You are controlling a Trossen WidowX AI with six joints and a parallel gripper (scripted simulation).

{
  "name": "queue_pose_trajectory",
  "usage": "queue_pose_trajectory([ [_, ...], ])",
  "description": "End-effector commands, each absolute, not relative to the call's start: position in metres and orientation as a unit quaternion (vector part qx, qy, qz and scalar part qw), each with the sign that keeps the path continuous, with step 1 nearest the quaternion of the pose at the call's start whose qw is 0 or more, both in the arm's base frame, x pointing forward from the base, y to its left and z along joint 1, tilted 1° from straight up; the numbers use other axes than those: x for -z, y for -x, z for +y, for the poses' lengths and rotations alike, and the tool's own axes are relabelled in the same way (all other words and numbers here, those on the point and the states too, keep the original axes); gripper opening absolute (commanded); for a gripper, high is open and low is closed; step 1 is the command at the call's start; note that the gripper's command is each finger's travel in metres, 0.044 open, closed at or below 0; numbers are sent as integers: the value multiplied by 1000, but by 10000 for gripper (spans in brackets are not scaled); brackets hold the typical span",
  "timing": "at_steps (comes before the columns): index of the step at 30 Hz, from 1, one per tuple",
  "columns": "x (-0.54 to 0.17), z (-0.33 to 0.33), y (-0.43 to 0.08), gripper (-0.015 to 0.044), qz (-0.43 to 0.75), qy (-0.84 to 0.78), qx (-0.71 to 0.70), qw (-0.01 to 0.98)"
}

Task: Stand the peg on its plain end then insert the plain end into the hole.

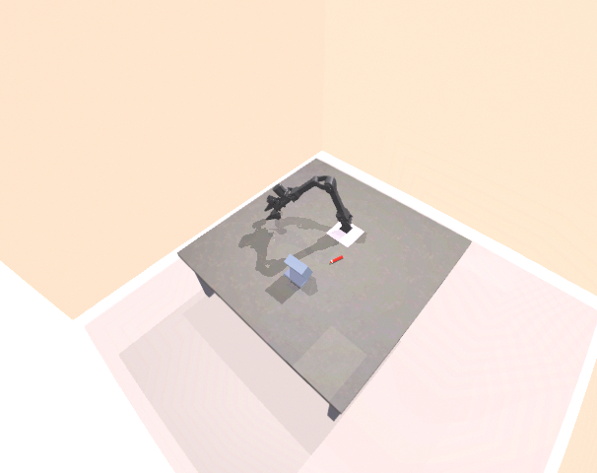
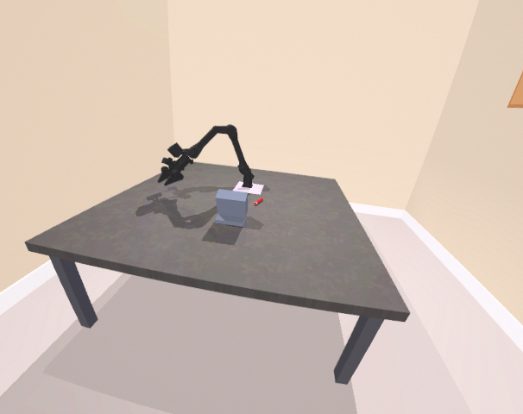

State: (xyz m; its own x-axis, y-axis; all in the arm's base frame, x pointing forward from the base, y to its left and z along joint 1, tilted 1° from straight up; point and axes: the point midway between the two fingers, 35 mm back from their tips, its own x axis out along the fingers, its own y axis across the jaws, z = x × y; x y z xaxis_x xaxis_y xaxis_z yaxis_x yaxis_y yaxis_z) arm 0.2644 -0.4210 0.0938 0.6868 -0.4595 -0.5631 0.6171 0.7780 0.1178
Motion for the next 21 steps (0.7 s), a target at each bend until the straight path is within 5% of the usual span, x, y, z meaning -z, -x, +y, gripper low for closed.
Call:
queue_pose_trajectory([
  [1,-89,-364,-308,440,306,-192,254,897],
  [11,-83,-216,-363,440,427,-243,168,854],
  [21,-93,-60,-354,440,552,-214,118,797],
])
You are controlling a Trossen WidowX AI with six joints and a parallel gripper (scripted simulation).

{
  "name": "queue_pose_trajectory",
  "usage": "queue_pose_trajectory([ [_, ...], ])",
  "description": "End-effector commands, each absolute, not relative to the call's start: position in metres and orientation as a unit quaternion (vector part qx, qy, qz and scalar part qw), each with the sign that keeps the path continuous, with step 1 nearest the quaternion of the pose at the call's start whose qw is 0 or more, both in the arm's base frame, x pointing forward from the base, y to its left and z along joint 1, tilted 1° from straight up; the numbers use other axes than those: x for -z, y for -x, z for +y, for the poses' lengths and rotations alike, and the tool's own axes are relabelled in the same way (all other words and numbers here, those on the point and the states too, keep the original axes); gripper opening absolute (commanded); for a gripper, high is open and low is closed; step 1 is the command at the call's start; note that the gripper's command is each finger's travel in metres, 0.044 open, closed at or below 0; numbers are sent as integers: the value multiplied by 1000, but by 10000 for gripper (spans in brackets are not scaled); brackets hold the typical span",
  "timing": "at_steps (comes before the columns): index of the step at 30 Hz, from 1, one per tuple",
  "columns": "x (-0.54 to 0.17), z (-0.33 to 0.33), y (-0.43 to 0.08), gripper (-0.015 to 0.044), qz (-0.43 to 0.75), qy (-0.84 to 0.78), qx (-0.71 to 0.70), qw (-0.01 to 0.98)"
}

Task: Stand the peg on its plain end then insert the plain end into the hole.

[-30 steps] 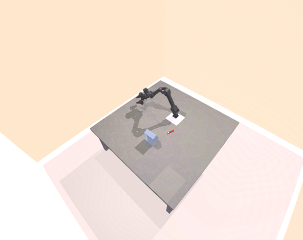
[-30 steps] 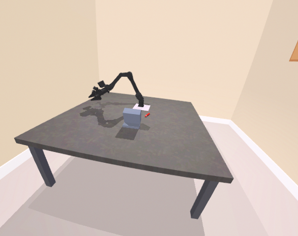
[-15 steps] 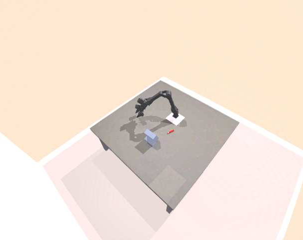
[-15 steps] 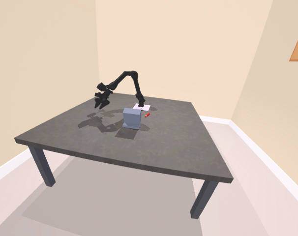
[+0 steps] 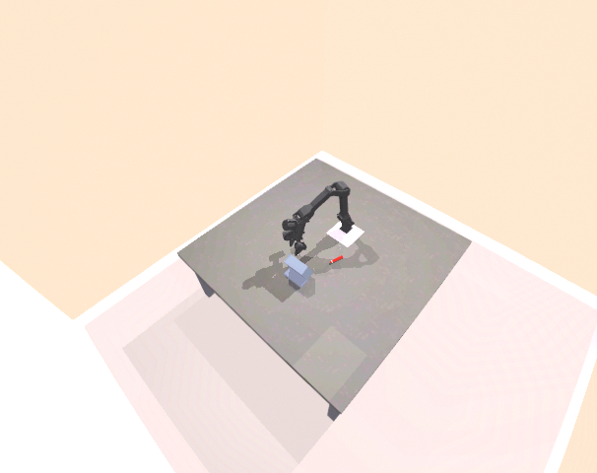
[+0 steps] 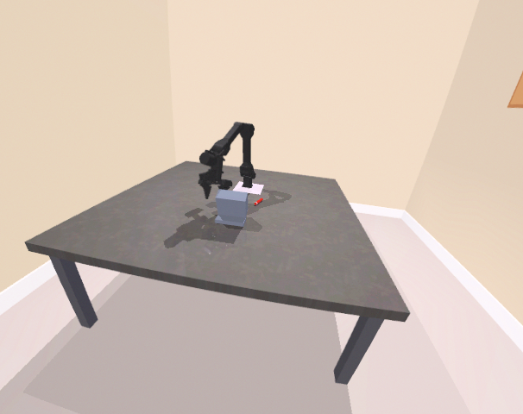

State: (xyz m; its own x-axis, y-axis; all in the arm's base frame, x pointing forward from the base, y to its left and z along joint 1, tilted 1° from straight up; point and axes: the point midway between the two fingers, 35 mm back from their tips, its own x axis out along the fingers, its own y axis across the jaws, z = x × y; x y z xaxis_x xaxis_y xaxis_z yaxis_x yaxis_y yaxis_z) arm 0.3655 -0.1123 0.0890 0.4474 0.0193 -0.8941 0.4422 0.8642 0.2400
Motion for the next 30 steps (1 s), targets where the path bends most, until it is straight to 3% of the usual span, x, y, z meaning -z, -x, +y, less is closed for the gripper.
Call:
queue_pose_trajectory([
  [1,-95,-45,-350,440,565,-212,115,789],
  [12,-120,89,-267,440,680,-141,111,711],
  [30,-106,95,-263,440,684,-134,112,708],
])
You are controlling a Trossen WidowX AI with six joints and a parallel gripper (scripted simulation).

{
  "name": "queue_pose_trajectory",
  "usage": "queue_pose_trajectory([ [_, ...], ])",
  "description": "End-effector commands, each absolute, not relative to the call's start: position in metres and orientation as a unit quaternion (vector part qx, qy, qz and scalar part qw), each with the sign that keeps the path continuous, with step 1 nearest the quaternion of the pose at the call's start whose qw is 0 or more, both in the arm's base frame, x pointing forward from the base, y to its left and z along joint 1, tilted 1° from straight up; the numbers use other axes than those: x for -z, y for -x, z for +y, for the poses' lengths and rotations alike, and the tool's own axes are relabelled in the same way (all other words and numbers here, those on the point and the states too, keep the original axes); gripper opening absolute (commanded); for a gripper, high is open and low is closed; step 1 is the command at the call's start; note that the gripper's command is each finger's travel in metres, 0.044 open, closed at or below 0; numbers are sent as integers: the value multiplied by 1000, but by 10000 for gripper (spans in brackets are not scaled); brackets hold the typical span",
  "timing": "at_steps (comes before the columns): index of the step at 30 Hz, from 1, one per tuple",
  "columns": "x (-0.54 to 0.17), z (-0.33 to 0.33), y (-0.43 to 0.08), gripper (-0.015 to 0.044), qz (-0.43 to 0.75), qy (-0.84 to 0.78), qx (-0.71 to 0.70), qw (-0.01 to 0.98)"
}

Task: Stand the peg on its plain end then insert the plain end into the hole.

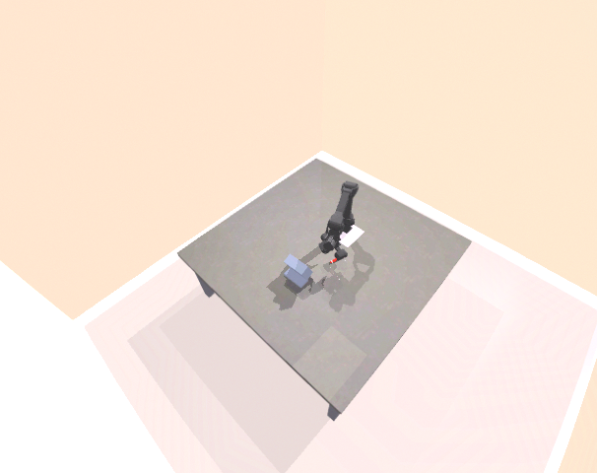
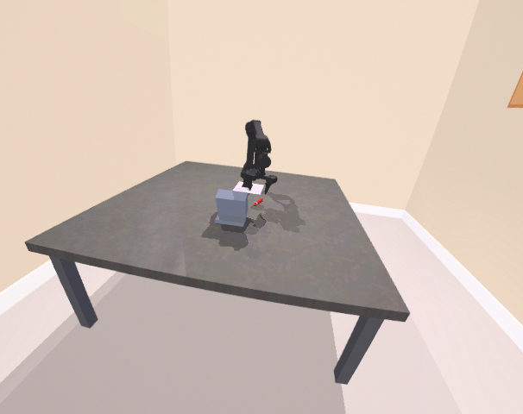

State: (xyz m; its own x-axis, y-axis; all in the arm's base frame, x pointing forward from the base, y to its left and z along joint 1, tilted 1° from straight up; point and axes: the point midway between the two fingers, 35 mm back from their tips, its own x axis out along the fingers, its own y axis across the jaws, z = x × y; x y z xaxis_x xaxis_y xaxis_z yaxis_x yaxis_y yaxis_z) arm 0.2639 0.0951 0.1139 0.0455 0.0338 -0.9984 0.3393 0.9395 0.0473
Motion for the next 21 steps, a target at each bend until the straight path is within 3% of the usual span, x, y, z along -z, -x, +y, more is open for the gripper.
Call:
queue_pose_trajectory([
  [1,-105,95,-263,440,684,-134,112,708],
  [21,-72,96,-265,440,684,-134,112,708],
])
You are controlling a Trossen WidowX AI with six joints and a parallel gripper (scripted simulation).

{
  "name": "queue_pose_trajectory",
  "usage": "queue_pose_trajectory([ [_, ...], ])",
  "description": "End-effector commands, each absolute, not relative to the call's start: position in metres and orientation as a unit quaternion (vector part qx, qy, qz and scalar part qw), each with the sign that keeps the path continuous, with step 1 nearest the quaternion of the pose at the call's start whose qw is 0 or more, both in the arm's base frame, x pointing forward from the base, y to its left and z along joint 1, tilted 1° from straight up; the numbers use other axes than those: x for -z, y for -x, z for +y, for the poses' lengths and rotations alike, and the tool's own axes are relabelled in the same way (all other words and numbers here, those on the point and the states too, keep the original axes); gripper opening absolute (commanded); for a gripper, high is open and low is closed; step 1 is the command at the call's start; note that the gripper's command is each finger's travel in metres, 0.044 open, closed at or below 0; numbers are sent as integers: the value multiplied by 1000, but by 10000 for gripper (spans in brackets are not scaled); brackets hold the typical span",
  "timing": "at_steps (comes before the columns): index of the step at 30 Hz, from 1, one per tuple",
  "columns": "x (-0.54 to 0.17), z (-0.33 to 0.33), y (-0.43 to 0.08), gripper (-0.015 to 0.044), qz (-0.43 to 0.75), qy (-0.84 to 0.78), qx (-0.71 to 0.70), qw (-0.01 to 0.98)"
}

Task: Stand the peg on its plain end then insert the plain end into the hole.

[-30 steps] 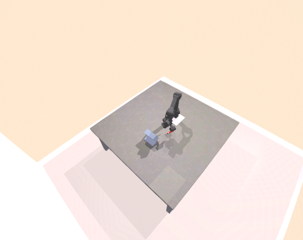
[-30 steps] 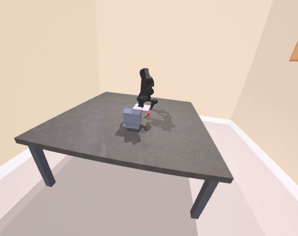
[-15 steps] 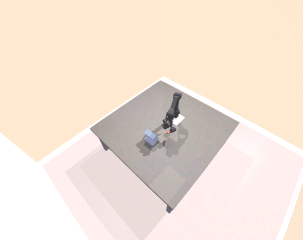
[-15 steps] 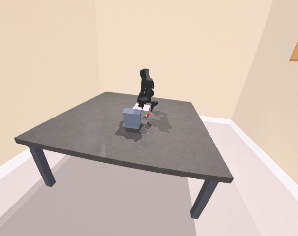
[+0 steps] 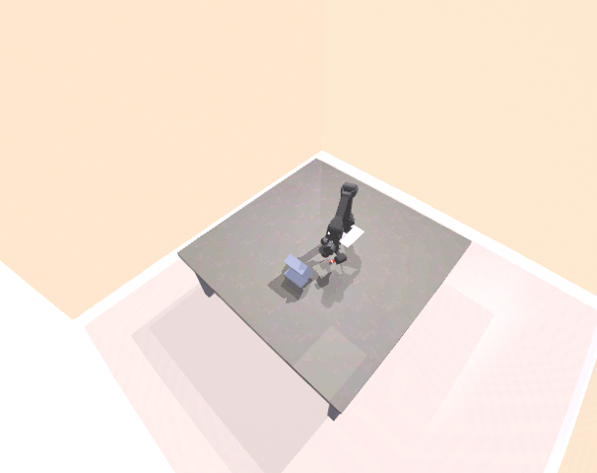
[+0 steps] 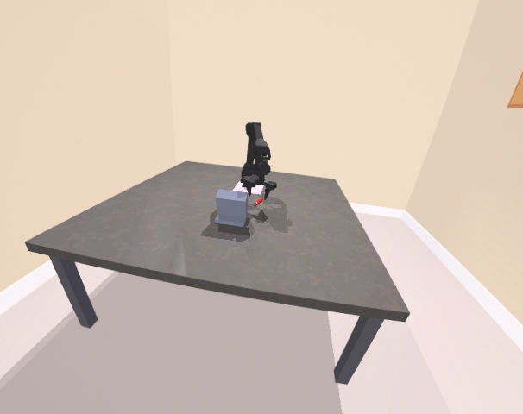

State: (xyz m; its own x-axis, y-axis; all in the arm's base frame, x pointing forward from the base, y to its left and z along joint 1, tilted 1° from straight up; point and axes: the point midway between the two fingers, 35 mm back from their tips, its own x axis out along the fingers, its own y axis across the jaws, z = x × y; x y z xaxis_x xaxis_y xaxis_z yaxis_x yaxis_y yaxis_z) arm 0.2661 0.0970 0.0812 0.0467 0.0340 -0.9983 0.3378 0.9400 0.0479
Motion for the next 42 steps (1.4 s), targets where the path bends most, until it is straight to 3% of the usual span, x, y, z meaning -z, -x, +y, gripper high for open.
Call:
queue_pose_trajectory([
  [1,-71,96,-265,440,684,-134,112,708],
  [18,-46,96,-264,440,684,-134,112,708],
  [31,-46,96,-264,110,684,-134,112,708],
  [42,-46,96,-264,110,684,-134,112,708],
])
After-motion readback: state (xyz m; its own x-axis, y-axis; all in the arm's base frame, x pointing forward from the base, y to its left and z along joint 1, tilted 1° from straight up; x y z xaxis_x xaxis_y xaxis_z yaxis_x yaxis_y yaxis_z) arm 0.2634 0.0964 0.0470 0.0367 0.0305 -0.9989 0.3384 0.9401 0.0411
